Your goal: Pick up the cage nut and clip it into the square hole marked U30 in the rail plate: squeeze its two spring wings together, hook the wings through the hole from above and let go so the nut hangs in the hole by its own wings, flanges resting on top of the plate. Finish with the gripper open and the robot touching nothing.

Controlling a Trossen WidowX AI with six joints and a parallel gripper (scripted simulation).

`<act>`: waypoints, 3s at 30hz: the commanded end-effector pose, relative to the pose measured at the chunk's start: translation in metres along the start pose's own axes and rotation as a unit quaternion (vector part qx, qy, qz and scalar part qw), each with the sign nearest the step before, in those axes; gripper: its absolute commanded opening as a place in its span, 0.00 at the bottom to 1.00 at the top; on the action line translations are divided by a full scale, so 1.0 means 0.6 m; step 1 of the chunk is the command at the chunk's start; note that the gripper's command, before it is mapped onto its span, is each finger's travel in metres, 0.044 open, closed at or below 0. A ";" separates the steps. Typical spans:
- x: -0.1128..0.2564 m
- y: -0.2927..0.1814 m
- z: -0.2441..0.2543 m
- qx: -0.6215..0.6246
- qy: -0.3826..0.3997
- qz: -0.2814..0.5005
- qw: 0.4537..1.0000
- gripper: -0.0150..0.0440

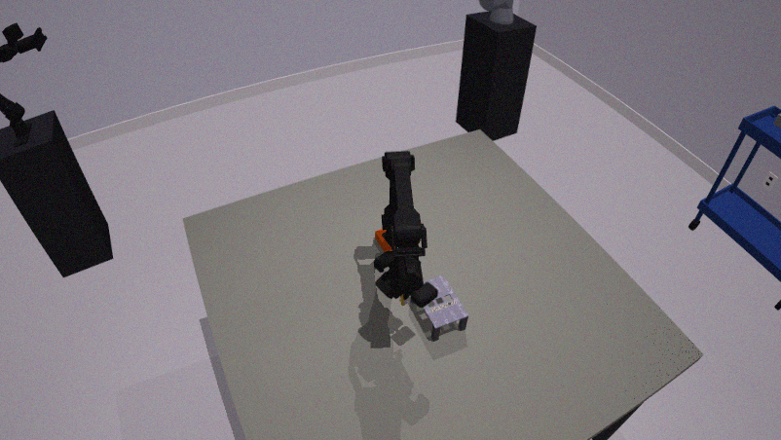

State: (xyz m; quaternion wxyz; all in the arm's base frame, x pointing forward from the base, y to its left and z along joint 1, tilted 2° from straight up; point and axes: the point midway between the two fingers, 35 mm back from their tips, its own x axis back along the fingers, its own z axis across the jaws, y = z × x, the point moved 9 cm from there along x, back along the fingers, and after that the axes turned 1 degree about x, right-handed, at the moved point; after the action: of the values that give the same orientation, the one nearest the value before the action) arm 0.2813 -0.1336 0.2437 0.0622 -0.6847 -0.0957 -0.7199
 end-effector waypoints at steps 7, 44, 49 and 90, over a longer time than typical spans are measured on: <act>0.002 -0.066 0.041 0.196 0.010 0.003 0.980 0.29; -0.024 -0.185 0.085 0.583 0.036 0.033 0.811 0.29; -0.028 -0.183 0.084 0.583 0.039 0.035 0.811 0.29; -0.069 -0.186 0.085 0.583 0.036 0.033 0.811 0.29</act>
State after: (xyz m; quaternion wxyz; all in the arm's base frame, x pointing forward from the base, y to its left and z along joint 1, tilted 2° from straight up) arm 0.3084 -0.0156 0.1993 0.4779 -0.4954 -0.4714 -0.5513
